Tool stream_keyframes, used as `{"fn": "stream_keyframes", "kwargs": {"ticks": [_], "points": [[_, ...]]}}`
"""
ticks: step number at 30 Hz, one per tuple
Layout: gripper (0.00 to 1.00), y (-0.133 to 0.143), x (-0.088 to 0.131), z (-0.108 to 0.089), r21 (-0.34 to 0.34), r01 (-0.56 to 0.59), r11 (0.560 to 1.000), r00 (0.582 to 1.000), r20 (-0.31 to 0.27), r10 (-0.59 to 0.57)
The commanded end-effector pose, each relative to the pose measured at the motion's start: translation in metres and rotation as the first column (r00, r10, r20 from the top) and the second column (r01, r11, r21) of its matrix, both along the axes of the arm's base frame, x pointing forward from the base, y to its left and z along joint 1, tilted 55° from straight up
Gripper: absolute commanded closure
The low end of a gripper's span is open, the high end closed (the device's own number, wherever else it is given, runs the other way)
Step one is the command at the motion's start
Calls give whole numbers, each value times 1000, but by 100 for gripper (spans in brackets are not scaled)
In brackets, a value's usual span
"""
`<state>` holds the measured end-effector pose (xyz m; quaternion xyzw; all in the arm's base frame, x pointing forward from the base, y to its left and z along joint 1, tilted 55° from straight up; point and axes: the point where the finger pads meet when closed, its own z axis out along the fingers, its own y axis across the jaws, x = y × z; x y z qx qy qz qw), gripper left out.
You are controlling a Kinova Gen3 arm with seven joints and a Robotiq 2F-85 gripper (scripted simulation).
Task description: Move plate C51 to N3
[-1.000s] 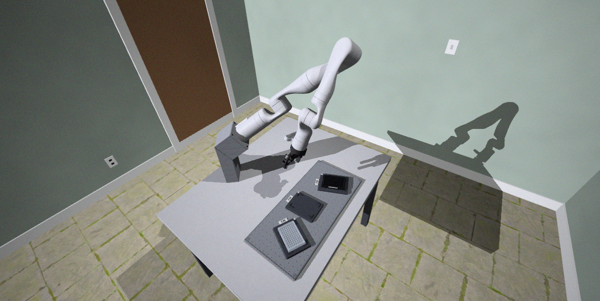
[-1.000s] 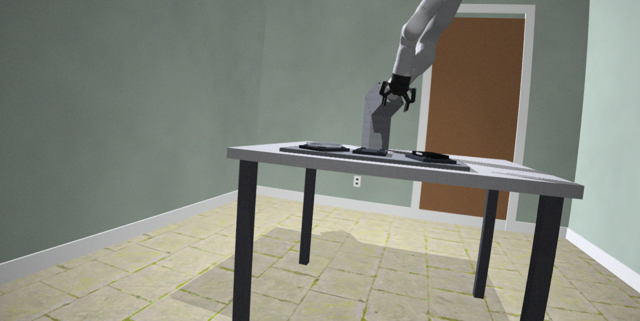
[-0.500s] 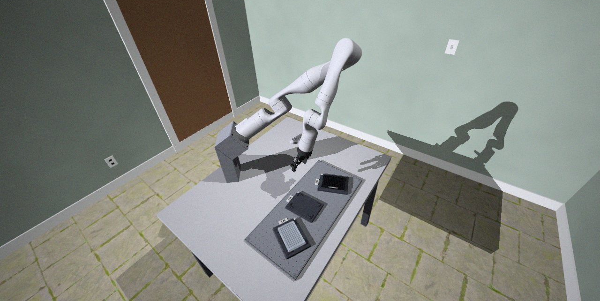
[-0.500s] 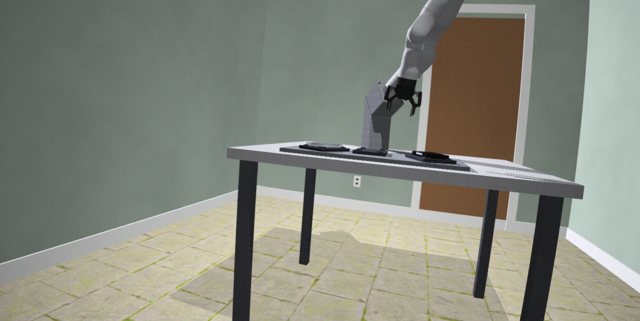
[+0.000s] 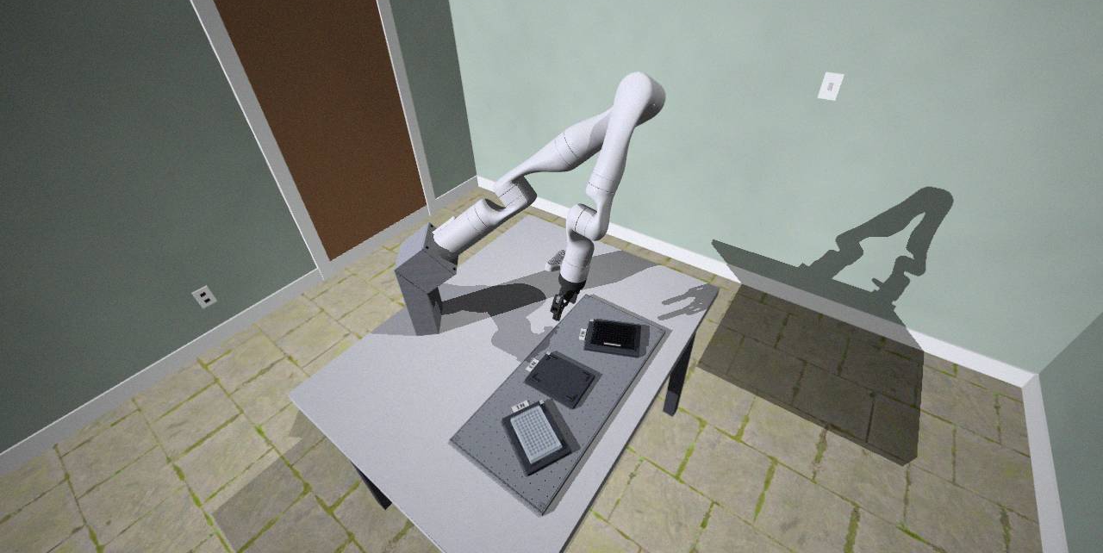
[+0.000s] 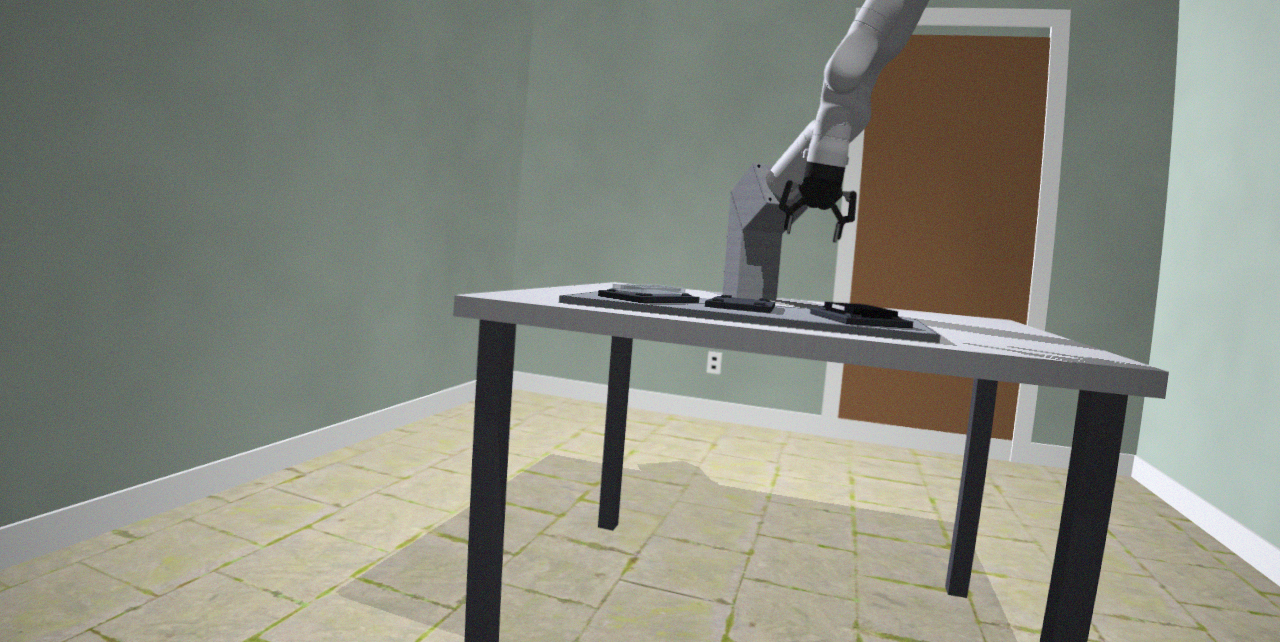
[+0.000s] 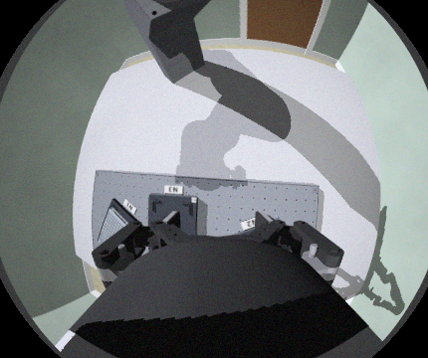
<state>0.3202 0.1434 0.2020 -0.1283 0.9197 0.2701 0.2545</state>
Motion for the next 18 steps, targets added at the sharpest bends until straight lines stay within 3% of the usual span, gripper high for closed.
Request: {"fn": "stream_keyframes", "kwargs": {"ticks": [1,18], "points": [[0,3,1,1,1,-7,1000,1000,6,7],[0,38,28,24,-5,-84,996,987,135,83]]}}
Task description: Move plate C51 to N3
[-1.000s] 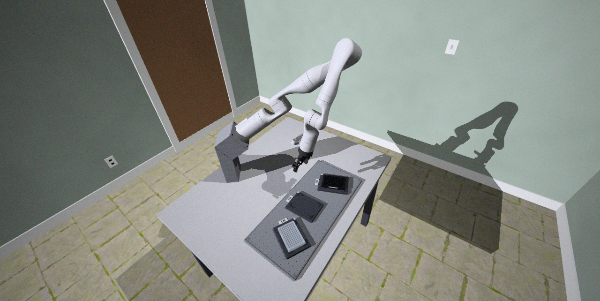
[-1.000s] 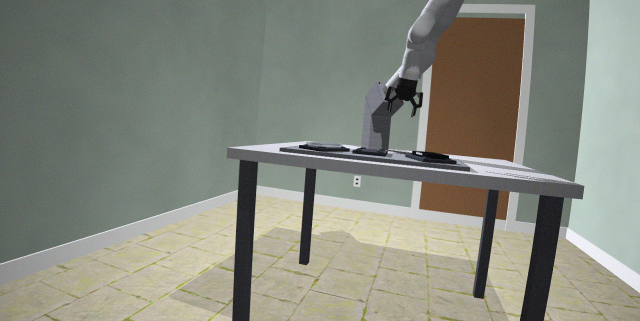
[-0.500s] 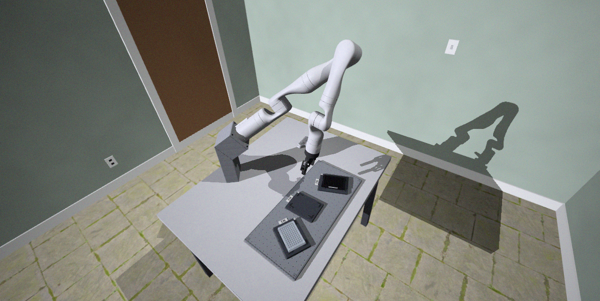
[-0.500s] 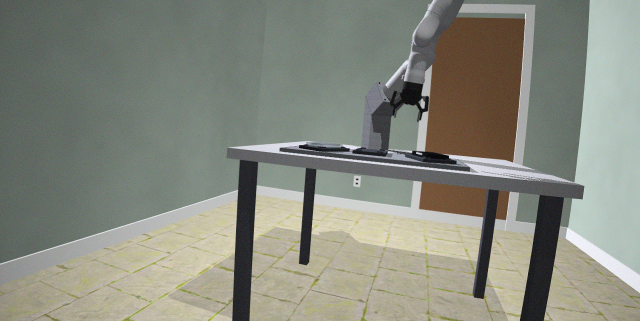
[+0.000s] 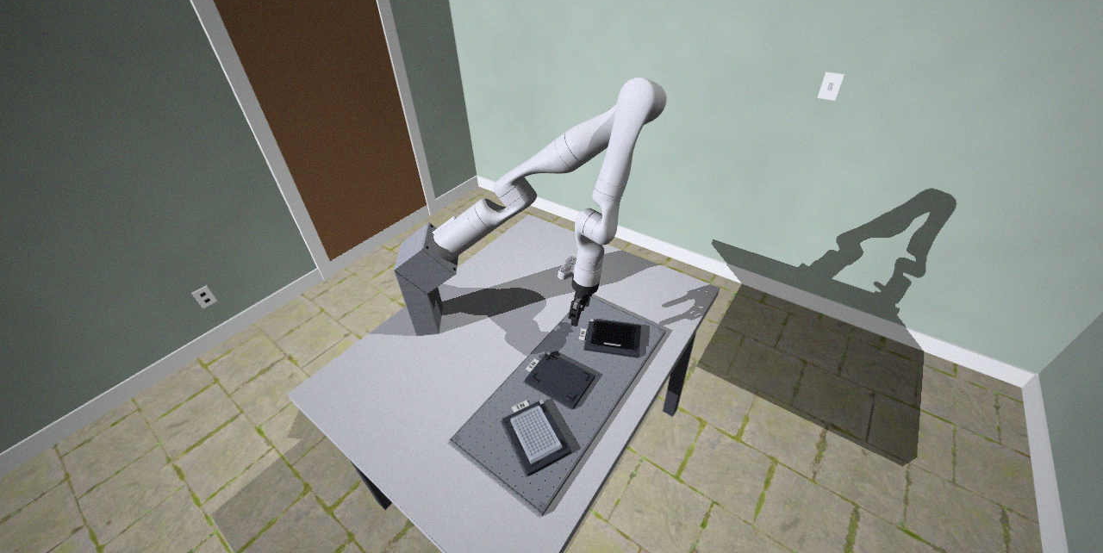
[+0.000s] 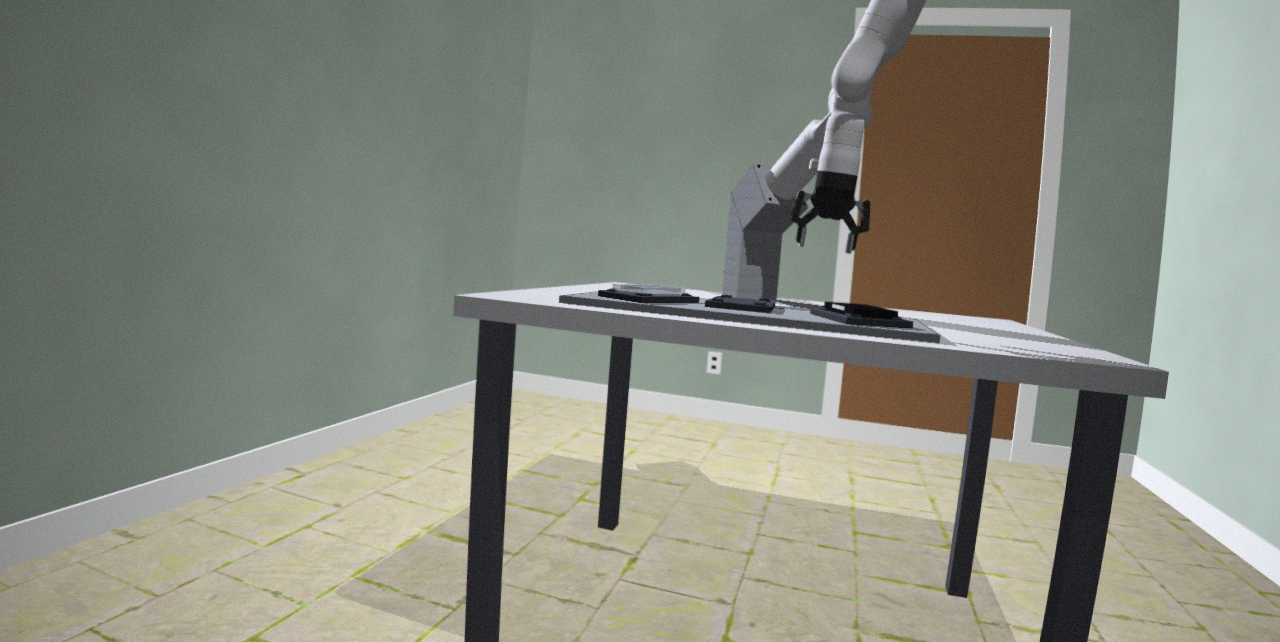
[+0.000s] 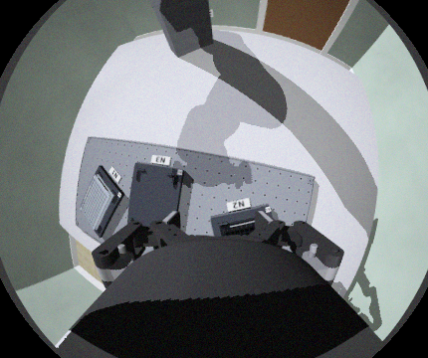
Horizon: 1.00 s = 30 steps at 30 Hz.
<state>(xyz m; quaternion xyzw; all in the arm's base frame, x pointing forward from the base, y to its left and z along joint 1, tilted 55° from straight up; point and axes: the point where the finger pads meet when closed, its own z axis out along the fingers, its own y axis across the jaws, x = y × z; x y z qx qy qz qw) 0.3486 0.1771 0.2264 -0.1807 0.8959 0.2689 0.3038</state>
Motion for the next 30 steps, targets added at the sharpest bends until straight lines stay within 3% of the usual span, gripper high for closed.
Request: {"fn": "stream_keyframes", "kwargs": {"ticks": [1,17,20,30], "points": [[0,6,1,1,3,-14,1000,1000,12,14],[0,39,27,23,-3,-85,996,988,132,85],[0,46,32,28,-12,-130,991,970,207,130],[0,69,50,43,-12,-130,991,970,207,130]]}}
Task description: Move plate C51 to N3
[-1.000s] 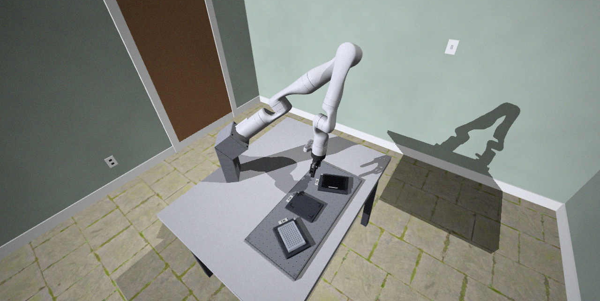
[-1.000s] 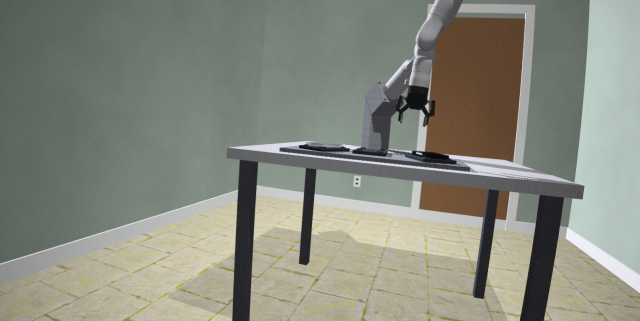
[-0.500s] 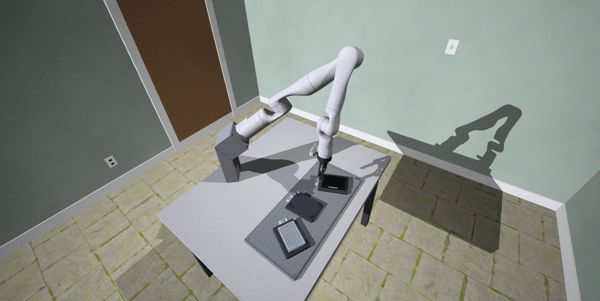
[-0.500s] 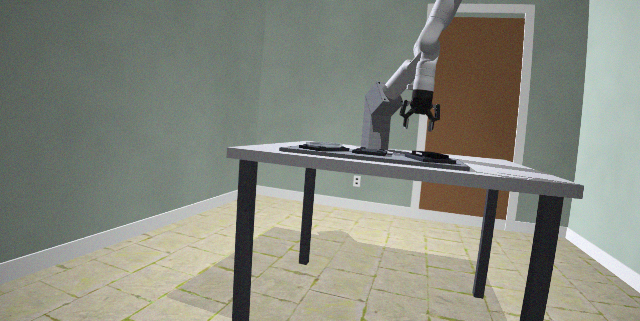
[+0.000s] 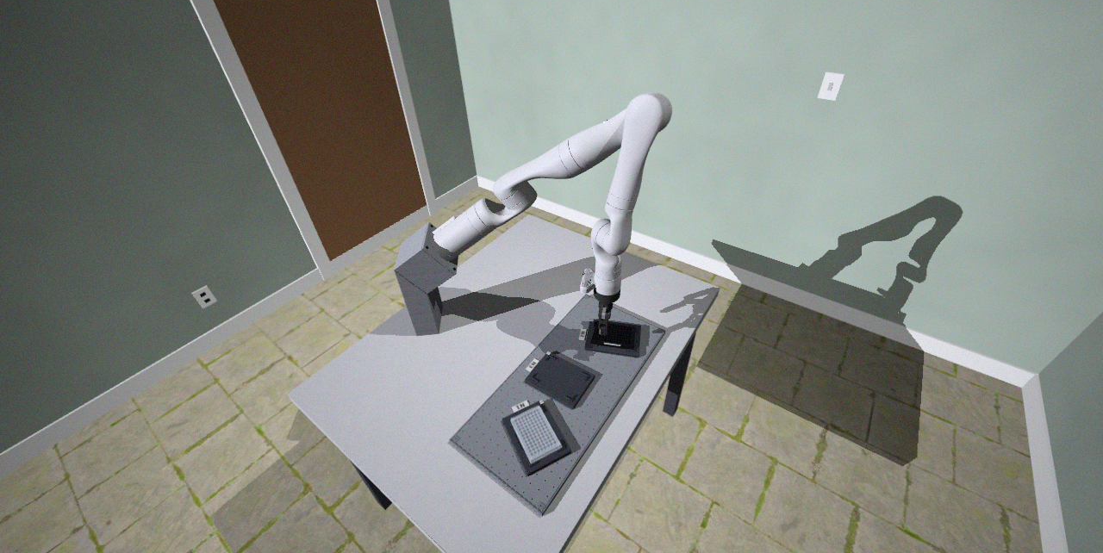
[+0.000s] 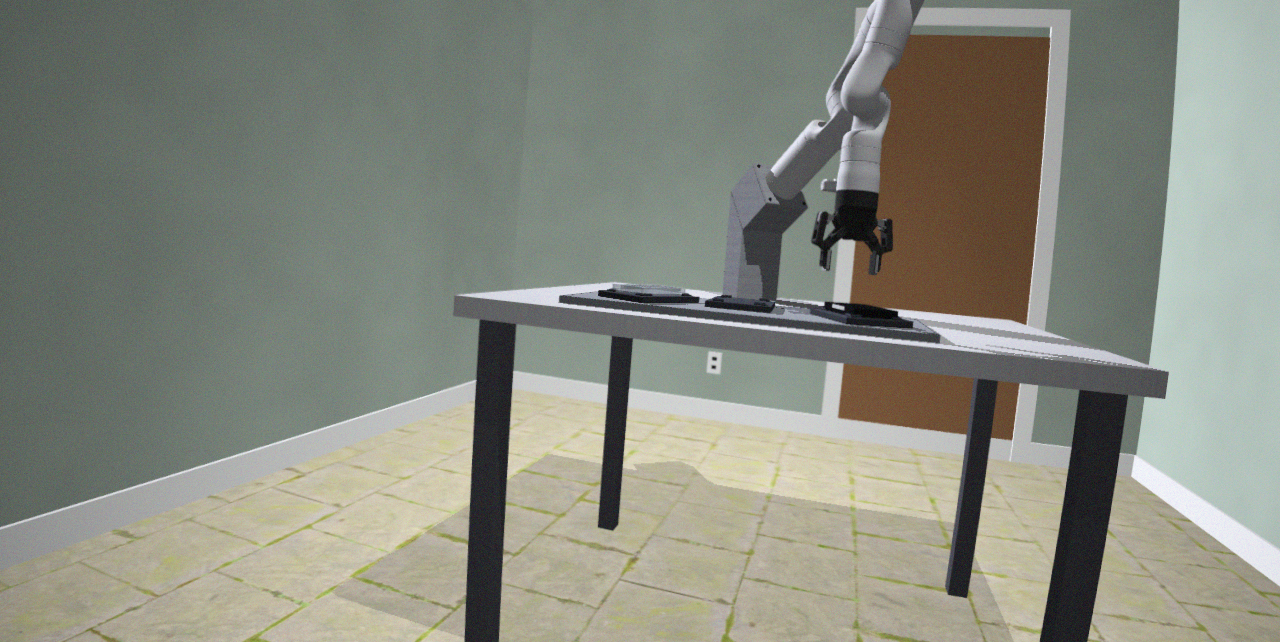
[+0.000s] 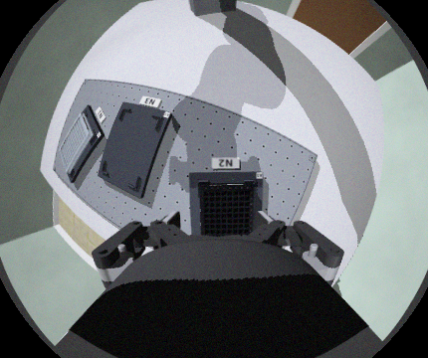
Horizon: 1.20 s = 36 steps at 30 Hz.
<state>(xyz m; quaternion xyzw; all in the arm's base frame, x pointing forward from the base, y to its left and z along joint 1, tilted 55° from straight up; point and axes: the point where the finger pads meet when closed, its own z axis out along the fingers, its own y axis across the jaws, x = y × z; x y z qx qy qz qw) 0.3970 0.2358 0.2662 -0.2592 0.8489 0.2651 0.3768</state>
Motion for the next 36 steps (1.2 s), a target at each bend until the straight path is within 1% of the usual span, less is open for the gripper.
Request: {"fn": "stream_keyframes", "kwargs": {"ticks": [1,10,27,36], "points": [[0,13,4,5,4,-15,1000,1000,5,15],[0,27,15,15,4,-15,1000,1000,5,15],[0,27,15,15,4,-15,1000,1000,5,15],[0,36,20,9,4,-15,1000,1000,5,15]]}}
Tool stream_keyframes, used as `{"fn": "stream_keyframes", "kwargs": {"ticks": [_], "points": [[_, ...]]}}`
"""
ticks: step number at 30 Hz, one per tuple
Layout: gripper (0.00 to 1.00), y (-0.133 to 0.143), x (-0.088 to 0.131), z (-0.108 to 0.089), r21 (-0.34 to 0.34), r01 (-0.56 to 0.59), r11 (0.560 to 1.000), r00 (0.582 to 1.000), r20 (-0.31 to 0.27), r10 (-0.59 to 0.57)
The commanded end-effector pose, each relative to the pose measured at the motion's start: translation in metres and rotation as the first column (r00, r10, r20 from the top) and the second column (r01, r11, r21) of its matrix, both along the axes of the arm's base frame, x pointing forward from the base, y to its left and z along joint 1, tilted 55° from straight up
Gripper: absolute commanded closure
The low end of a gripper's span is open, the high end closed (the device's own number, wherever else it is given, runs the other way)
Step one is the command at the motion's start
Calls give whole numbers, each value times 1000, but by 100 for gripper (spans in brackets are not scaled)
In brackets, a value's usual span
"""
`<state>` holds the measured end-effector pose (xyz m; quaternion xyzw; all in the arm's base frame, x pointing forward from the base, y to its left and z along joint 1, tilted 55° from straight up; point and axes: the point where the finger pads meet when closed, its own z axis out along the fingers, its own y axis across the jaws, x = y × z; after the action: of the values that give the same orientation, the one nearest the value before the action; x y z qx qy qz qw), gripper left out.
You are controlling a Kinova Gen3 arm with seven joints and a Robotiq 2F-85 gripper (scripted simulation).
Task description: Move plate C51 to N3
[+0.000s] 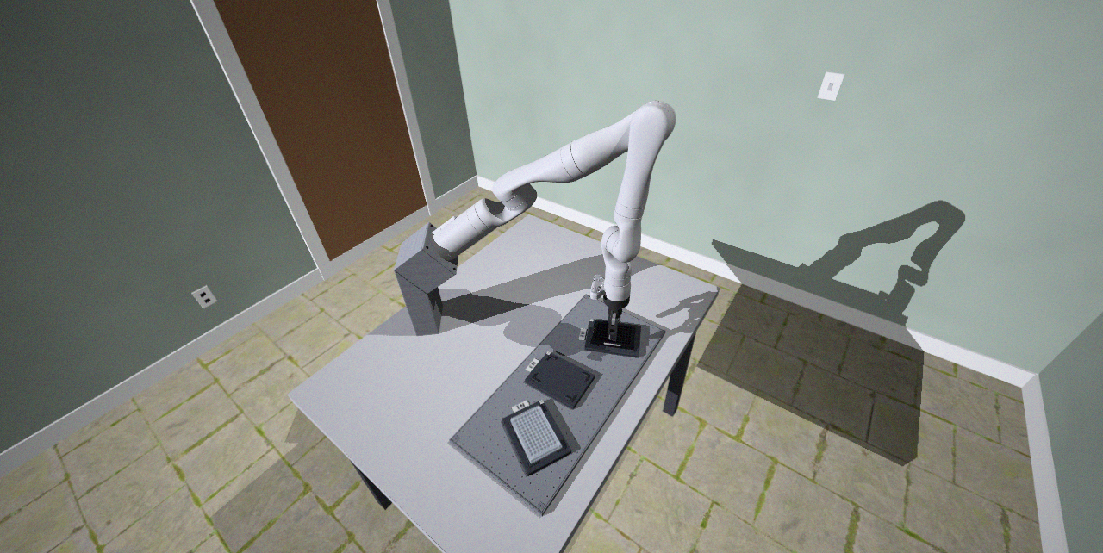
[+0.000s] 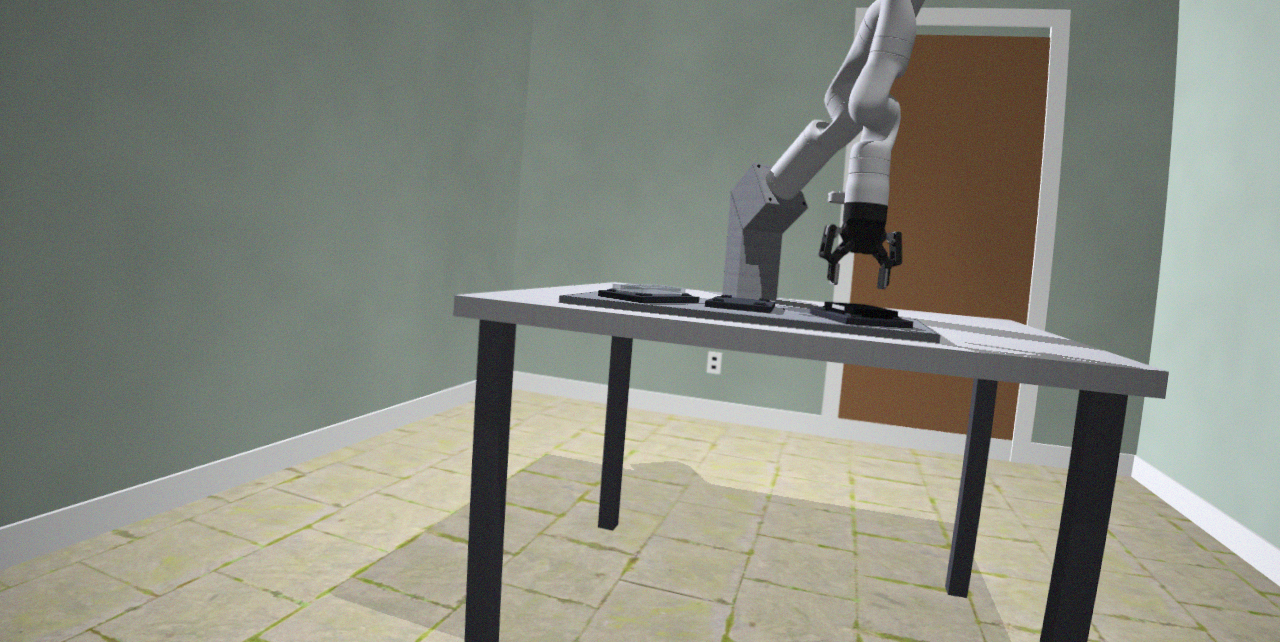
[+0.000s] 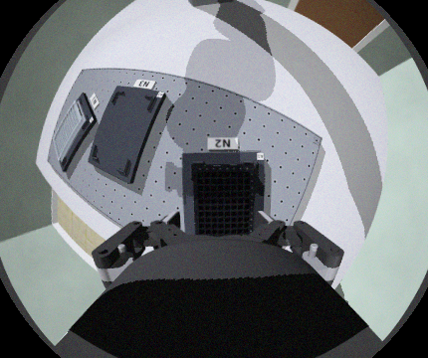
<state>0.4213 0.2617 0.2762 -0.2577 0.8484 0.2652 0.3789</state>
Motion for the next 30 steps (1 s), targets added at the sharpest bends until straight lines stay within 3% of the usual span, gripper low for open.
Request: {"fn": "stream_keyframes", "kwargs": {"ticks": [1,30], "points": [[0,10,-5,-1,1,-19,1000,1000,2,19],[0,14,-2,-4,1,-19,1000,1000,2,19]]}}
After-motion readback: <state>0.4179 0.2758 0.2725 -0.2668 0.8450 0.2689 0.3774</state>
